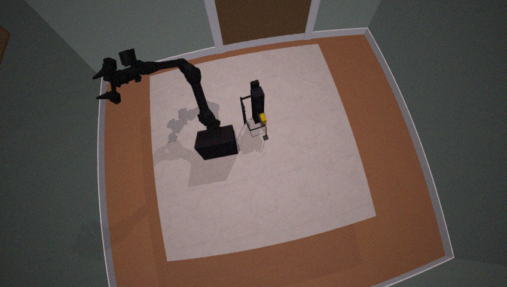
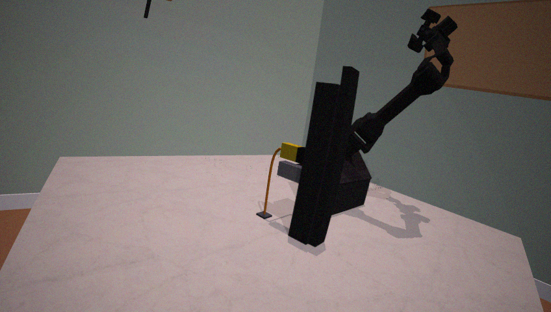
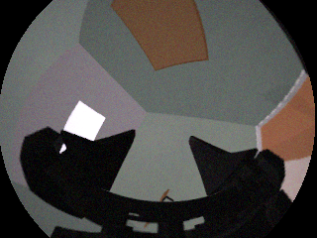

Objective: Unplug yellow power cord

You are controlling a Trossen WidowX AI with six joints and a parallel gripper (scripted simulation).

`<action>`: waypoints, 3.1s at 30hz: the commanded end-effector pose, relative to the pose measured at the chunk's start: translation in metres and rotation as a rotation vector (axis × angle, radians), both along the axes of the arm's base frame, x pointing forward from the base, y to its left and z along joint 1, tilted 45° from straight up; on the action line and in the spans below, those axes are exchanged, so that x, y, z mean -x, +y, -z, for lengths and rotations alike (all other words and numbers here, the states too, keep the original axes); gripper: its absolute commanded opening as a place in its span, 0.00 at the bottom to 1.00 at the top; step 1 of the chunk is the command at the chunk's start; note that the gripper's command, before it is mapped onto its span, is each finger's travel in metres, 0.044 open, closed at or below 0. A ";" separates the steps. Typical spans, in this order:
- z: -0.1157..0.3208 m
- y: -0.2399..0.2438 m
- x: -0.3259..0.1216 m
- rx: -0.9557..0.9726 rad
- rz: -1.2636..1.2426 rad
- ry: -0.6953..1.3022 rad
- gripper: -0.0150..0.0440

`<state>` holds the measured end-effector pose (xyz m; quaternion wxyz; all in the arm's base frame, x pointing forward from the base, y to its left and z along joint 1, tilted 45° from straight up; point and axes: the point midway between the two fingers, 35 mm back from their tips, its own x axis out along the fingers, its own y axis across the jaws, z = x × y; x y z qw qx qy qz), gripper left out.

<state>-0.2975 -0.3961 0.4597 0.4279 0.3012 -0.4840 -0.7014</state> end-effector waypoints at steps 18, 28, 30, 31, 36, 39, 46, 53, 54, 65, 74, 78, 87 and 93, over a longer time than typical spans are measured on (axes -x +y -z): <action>0.136 -0.103 -0.205 -0.360 -0.533 -0.102 0.53; 0.225 -0.092 -0.351 -0.651 -0.876 -0.051 0.53; 0.241 -0.082 -0.381 -0.712 -0.951 -0.053 0.53; 0.250 -0.076 -0.396 -0.743 -0.990 -0.053 0.53; 0.289 -0.035 -0.466 -0.905 -1.176 -0.048 0.53; 0.311 -0.004 -0.503 -1.005 -1.282 -0.038 0.53; 0.356 0.089 -0.566 -1.265 -1.486 0.061 0.53; 0.390 0.198 -0.604 -1.547 -1.709 0.165 0.53; 0.394 0.214 -0.606 -1.589 -1.737 0.189 0.53; 0.420 0.380 -0.590 -2.136 -1.919 0.333 0.53; 0.420 0.389 -0.589 -2.169 -1.920 0.339 0.53; 0.415 0.393 -0.587 -2.169 -1.919 0.339 0.53; 0.405 0.403 -0.583 -2.170 -1.919 0.339 0.53; 0.398 0.410 -0.580 -2.171 -1.919 0.339 0.53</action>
